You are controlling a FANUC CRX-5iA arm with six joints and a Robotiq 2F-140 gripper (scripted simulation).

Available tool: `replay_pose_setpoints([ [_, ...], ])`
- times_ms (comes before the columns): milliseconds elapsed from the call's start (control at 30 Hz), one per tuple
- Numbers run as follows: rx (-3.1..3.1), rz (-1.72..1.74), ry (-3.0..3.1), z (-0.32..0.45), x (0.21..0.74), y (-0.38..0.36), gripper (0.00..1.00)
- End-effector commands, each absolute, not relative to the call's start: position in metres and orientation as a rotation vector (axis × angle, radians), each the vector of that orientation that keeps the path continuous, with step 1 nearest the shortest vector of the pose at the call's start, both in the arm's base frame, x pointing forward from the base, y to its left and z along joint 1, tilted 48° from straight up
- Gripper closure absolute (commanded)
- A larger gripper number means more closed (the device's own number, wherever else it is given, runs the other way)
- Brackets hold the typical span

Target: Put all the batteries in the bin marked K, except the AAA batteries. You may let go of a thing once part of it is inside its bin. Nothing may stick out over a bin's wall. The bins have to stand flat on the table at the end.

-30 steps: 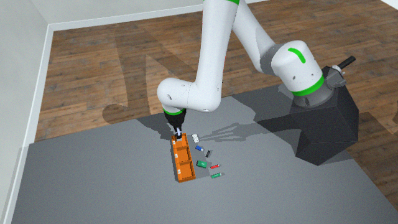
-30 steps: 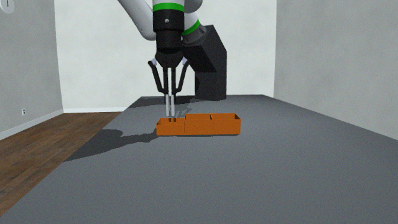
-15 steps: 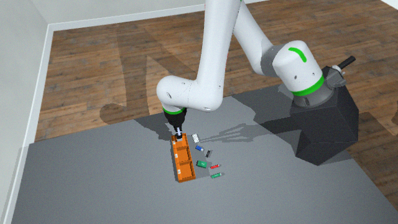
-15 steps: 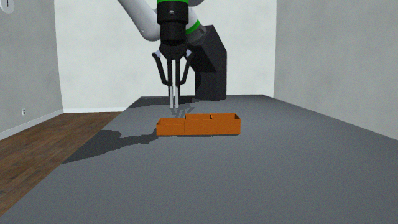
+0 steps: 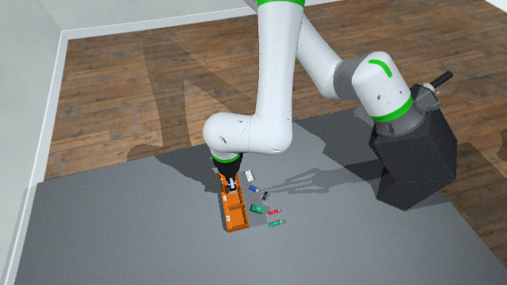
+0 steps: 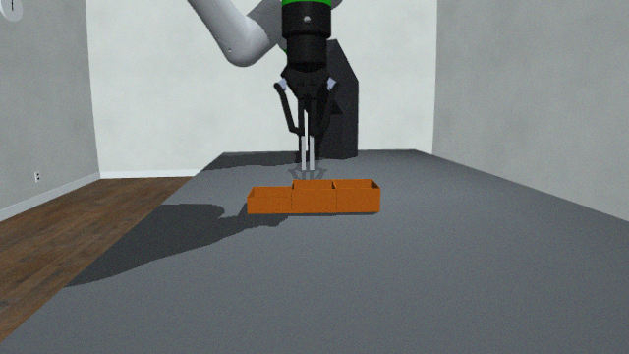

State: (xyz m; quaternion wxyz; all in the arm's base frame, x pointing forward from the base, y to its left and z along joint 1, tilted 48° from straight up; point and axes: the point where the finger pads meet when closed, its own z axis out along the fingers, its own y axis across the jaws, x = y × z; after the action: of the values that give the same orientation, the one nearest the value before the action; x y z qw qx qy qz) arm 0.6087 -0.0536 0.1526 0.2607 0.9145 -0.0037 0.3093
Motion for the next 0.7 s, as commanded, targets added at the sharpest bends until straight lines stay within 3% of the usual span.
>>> replay_pose_setpoints([
  [0,2.475,0.839,-0.012,0.148,0.61,-0.046,0.95],
  [667,2.475,0.839,-0.012,0.121,0.633,-0.065,0.95],
])
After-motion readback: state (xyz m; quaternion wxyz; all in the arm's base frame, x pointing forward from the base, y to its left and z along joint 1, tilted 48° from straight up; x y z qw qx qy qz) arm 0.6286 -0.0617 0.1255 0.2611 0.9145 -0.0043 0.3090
